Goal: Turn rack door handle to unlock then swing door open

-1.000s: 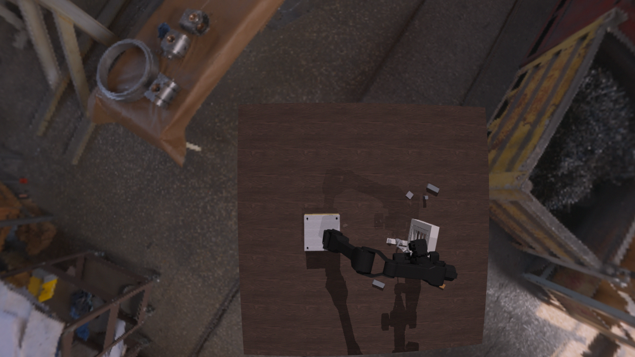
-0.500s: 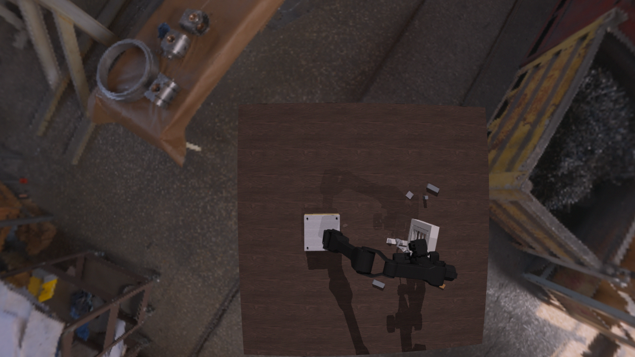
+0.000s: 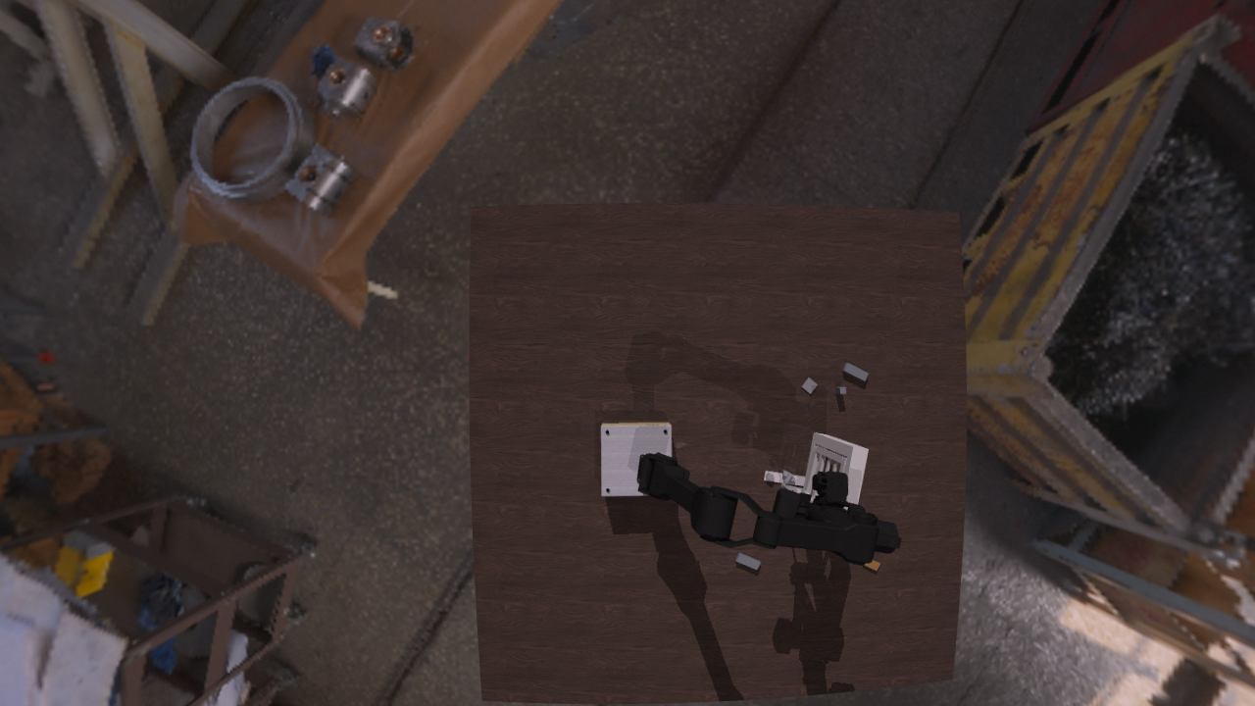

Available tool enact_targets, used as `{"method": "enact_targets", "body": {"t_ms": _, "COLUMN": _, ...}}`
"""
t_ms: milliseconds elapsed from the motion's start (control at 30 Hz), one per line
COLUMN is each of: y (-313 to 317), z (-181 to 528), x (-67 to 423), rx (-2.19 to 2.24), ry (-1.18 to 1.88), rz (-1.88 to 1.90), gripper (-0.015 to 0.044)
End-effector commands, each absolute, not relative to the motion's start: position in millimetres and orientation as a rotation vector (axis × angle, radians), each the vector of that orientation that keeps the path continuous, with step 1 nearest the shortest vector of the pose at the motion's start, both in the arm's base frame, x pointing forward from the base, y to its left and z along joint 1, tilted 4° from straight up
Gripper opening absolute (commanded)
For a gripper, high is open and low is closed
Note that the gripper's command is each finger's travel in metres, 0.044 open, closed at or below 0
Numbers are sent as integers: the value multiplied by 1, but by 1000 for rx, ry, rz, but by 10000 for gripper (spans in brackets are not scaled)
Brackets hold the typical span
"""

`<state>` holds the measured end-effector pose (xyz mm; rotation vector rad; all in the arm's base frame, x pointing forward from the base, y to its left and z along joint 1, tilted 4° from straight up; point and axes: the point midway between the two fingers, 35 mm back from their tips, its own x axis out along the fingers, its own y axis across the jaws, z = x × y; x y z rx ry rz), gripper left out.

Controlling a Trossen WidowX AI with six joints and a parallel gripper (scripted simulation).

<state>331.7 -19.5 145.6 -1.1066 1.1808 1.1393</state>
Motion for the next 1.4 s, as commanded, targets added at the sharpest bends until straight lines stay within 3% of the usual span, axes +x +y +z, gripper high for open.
{"method": "enact_targets", "body": {"t_ms": 0, "y": -16, "z": 146, "x": 327, "rx": -1033, "ry": 1218, "rz": 1075, "gripper": 10}}
{"method": "enact_targets", "body": {"t_ms": 1367, "y": 36, "z": 147, "x": 278, "rx": -484, "ry": 1445, "rz": 570, "gripper": 10}}
